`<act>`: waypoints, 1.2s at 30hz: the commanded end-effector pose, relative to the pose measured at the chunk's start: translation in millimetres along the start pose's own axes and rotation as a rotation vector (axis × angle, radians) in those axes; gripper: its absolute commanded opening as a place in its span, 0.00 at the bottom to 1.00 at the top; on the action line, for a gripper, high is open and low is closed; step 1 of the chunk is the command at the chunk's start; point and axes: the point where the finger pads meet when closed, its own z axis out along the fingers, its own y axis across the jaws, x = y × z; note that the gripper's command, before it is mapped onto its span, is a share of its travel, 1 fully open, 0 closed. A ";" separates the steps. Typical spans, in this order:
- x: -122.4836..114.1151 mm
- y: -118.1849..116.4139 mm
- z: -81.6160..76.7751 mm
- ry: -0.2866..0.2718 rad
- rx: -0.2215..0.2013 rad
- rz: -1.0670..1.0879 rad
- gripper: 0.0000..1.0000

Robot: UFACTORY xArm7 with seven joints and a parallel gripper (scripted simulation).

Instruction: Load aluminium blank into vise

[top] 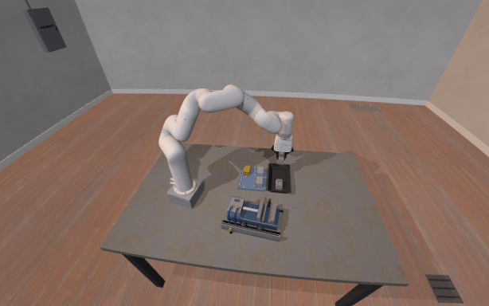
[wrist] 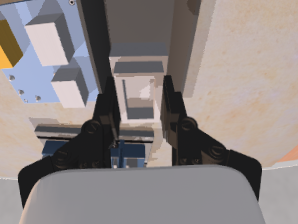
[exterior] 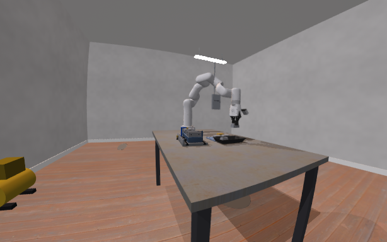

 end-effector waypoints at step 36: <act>0.4 1.7 23.1 0.002 -0.005 0.001 0.00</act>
